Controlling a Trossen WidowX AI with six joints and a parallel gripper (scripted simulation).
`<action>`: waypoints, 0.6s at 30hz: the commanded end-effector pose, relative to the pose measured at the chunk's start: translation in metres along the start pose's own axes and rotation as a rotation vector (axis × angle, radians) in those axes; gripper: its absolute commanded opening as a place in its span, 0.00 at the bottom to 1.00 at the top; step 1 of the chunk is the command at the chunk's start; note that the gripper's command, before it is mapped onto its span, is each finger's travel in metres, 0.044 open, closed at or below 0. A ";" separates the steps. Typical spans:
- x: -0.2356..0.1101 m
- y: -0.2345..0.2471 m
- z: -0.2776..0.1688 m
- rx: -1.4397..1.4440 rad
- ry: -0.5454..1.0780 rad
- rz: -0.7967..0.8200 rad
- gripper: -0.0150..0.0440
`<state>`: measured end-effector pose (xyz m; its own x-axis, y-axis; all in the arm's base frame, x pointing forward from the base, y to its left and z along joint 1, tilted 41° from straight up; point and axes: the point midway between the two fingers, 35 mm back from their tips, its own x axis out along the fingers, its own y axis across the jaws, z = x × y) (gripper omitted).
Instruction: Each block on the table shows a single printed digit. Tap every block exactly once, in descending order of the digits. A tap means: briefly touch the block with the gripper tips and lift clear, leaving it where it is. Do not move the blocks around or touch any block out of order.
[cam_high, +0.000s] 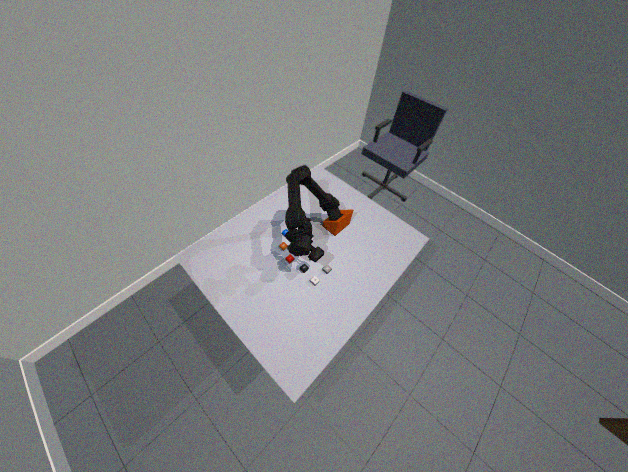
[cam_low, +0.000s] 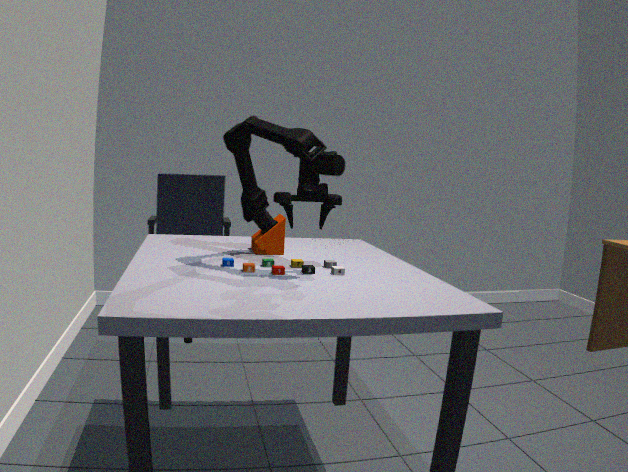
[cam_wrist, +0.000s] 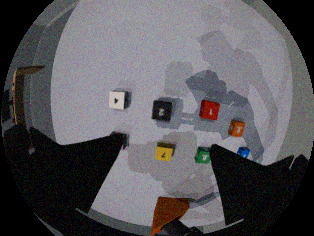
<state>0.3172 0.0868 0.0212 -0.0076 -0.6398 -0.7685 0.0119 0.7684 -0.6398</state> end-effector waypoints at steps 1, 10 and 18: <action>0.001 -0.057 0.017 0.016 0.002 -0.005 0.93; 0.001 -0.083 0.022 0.015 0.003 -0.010 0.93; 0.001 -0.083 0.022 0.015 0.003 -0.010 0.93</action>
<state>0.3372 0.0233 0.0719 -0.0116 -0.6448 -0.7643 0.0301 0.7638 -0.6448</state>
